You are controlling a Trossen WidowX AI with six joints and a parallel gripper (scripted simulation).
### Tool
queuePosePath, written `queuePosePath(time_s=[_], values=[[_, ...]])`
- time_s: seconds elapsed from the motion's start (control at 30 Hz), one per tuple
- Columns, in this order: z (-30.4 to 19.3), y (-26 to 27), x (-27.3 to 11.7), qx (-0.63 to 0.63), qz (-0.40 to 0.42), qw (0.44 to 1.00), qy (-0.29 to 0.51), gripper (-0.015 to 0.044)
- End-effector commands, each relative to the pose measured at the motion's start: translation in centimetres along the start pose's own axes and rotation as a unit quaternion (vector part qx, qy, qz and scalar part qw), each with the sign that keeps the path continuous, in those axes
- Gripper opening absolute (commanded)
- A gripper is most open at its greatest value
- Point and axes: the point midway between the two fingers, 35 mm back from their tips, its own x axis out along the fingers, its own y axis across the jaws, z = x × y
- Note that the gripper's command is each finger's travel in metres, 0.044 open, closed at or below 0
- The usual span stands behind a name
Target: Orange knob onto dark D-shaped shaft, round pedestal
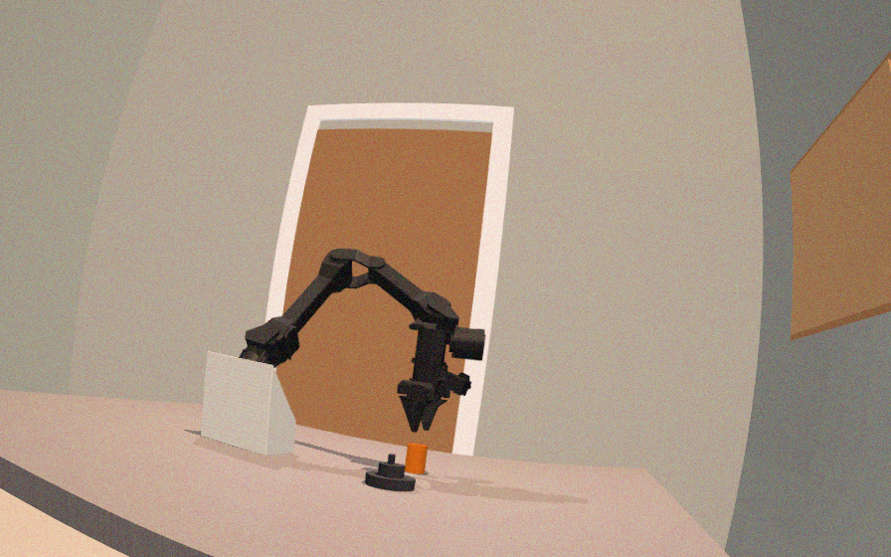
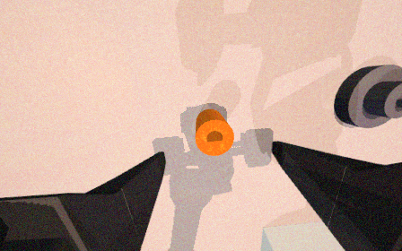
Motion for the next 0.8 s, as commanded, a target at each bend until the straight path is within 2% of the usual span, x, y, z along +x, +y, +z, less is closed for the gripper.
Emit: queuePosePath(time_s=[0.0, 0.77], values=[[-0.2, -0.1, 1.4, 0.003, -0.001, 1.000, 0.001, 0.0440], [-0.1, -0.1, 4.6, 0.003, -0.001, 1.000, 0.001, 0.0440]])
